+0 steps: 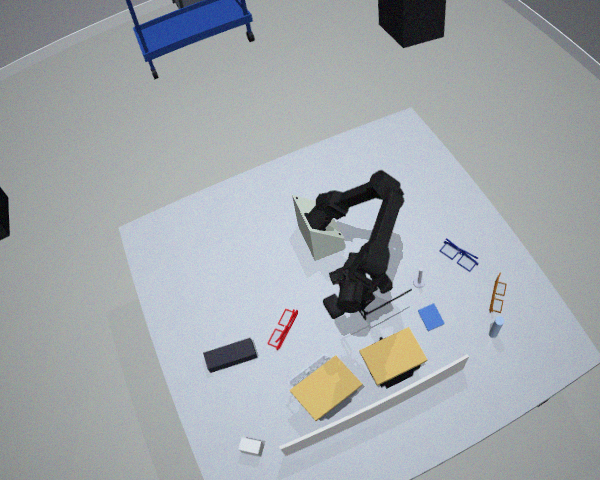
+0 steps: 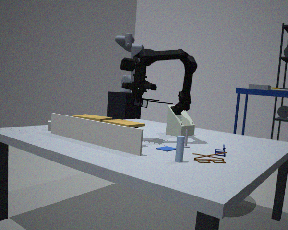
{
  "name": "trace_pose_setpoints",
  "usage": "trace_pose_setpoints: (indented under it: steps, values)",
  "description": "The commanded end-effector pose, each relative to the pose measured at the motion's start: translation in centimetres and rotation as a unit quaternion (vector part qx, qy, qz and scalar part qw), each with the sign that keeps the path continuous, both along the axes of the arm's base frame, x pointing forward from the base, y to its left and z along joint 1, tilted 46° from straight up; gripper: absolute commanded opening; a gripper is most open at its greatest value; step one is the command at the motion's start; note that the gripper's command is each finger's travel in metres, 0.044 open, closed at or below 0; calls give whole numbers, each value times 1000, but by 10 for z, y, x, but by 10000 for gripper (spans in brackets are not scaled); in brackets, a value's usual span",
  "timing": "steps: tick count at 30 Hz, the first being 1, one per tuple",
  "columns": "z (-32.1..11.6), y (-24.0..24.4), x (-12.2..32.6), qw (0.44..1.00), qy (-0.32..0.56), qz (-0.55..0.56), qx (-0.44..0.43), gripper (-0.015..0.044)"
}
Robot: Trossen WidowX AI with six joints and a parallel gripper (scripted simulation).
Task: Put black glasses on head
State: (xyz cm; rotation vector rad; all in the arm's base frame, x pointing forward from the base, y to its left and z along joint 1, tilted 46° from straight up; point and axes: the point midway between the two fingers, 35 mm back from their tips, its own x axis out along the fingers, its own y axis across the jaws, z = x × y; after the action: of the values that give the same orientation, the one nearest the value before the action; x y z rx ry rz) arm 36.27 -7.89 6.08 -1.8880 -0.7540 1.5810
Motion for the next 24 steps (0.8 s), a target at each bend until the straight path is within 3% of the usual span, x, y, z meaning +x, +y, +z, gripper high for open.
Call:
trace_pose_setpoints:
  steps: [1,24]
  values:
    - [-16,-22,-16,998,36,-45,23,0]
    - [-76,-99,-116,943,164,-248,148,0]
